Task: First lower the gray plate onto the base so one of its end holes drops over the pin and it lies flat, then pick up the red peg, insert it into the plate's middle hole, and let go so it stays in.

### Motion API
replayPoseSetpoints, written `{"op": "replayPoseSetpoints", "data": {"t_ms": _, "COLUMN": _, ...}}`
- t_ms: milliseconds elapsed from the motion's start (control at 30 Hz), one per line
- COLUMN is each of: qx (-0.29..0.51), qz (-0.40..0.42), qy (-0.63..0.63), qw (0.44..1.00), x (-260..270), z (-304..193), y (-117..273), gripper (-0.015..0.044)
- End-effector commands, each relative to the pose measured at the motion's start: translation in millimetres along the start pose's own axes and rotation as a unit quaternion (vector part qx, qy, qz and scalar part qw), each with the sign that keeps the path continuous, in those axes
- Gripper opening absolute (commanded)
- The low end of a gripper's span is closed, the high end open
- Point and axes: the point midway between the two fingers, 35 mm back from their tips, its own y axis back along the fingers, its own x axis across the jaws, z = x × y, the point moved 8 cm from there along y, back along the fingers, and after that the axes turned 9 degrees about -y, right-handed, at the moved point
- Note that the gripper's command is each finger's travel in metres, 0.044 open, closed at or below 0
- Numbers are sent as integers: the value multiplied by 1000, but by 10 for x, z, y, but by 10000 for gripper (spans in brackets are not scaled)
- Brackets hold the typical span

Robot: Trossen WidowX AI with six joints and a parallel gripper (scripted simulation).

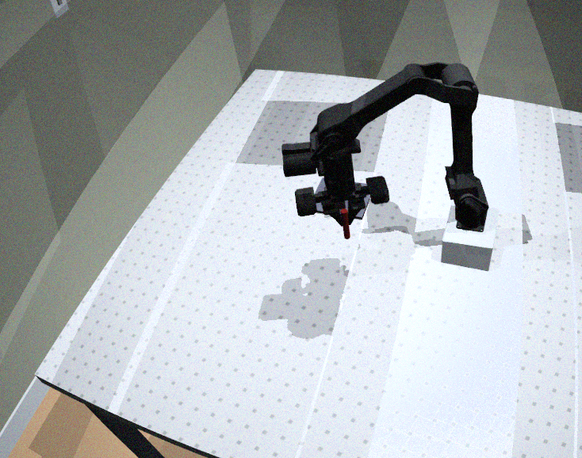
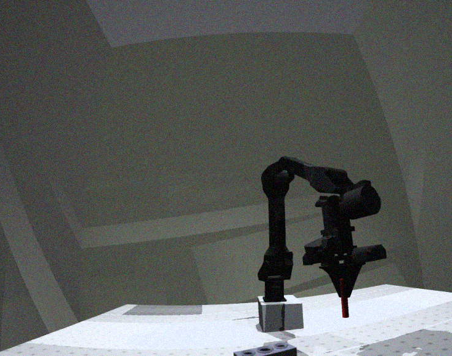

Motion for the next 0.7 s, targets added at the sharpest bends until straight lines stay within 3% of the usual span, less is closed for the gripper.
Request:
{"op": "replayPoseSetpoints", "data": {"t_ms": 0, "qx": -1, "qz": 2, "qy": 1, "qw": 1000, "x": 69, "z": 87, "y": 7, "gripper": 0}}
{"op": "replayPoseSetpoints", "data": {"t_ms": 667, "qx": -4, "qz": 2, "qy": 5, "qw": 1000, "x": 285, "z": 607, "y": 26, "gripper": 0}}
